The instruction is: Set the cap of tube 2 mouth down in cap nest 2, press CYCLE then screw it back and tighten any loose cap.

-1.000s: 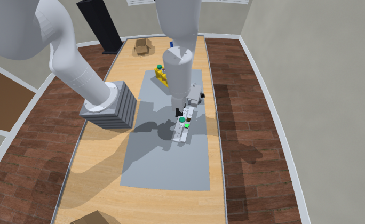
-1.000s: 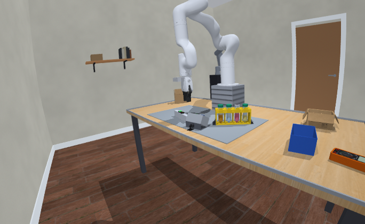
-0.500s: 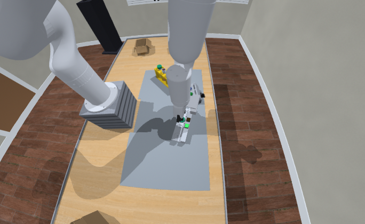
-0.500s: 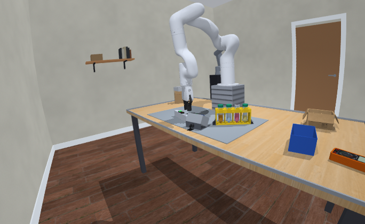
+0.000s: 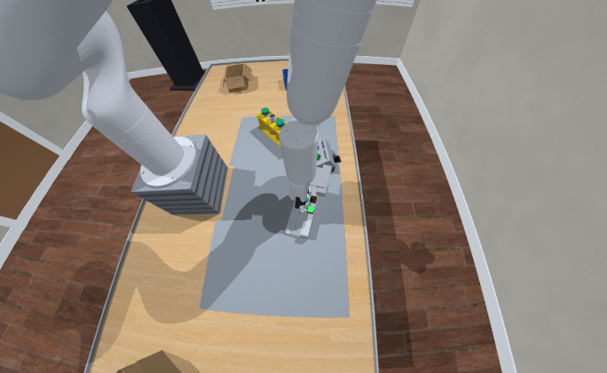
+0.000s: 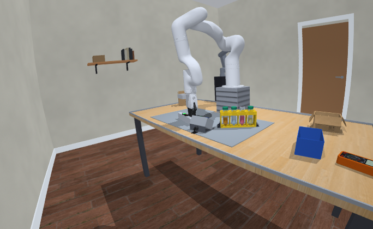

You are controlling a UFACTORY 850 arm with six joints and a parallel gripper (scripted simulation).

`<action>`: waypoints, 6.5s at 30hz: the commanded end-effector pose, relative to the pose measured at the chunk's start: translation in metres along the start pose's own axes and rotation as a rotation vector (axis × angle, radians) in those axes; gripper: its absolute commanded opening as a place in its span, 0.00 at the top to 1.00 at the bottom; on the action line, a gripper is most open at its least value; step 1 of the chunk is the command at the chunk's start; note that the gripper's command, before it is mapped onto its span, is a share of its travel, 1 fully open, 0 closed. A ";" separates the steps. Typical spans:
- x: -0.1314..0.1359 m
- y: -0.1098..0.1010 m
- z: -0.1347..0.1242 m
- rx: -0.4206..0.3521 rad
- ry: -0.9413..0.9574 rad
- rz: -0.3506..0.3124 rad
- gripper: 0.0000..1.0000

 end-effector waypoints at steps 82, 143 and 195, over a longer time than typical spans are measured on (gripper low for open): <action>-0.034 -0.130 -0.024 0.001 0.074 0.000 1.00; -0.287 -0.124 -0.205 0.000 0.074 0.001 1.00; -0.287 -0.095 -0.206 0.000 0.074 0.001 1.00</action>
Point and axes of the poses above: the point where the finger pads meet when closed, its own y axis out along the fingers, its own x axis across the jaws, z = x × y, the point moved 8 cm from there along -y, back along the fingers
